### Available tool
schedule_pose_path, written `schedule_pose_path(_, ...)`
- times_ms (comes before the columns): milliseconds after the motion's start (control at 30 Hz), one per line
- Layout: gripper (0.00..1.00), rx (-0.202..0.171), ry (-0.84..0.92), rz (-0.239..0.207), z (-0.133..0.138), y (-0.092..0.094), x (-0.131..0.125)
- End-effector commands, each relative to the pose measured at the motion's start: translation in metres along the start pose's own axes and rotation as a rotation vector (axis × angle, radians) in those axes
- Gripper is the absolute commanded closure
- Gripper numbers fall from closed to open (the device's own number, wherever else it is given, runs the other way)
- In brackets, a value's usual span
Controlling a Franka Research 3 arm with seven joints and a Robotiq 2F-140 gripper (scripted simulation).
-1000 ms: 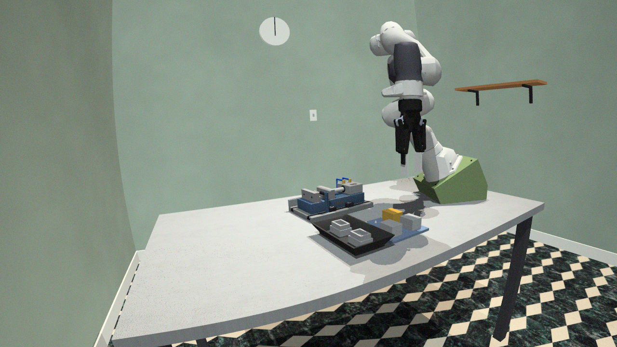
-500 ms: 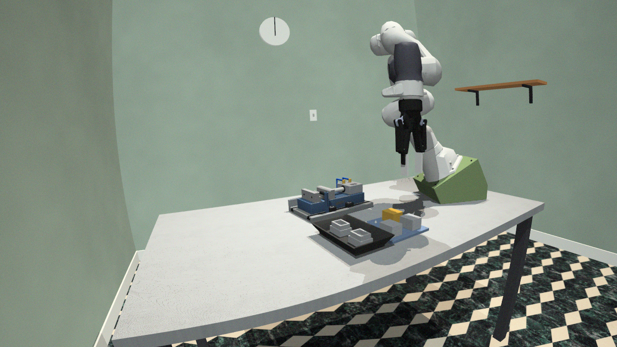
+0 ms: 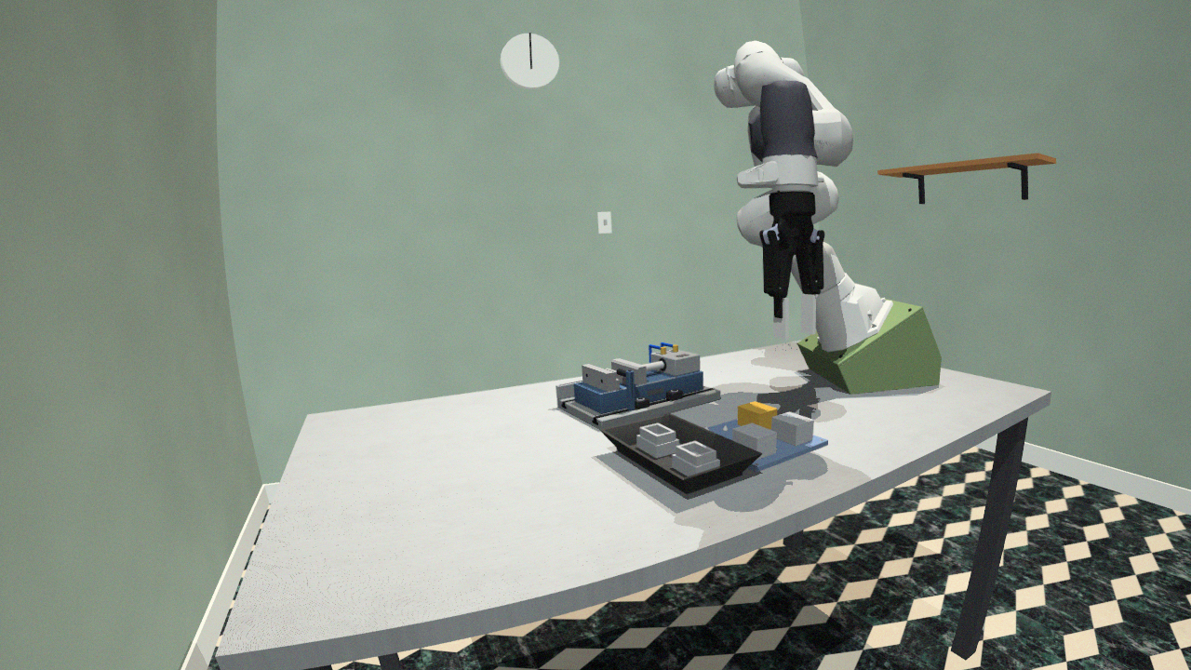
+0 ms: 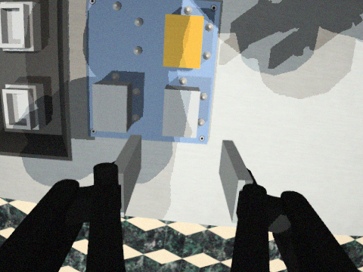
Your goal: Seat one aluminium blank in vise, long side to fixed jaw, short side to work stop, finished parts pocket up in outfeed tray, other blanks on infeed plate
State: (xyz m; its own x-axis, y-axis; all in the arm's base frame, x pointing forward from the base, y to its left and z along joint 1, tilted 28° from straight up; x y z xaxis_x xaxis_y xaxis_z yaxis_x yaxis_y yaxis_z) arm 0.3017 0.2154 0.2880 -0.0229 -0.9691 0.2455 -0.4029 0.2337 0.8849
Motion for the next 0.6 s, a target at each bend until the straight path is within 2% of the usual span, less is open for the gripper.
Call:
schedule_pose_path(0,0.60,0.002,-0.008,-0.003,-0.001,-0.001,-0.001)
schedule_pose_path(267,0.60,0.002,-0.008,-0.003,-0.001,-0.010,-0.001)
schedule_pose_path(567,0.60,0.002,-0.008,-0.003,-0.001,-0.045,-0.001)
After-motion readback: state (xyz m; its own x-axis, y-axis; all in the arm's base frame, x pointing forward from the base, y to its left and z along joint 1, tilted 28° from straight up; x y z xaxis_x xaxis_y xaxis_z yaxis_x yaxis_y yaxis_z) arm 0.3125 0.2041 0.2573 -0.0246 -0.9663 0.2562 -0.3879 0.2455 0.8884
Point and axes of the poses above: the point where the finger pads meet when closed, its own y axis back along the fingers, its own z axis across the jaws, x = y × z, the point moved 8 cm from there along y, back along the fingers, and after that the axes turned 5 degrees about y, right-handed, at the moved point
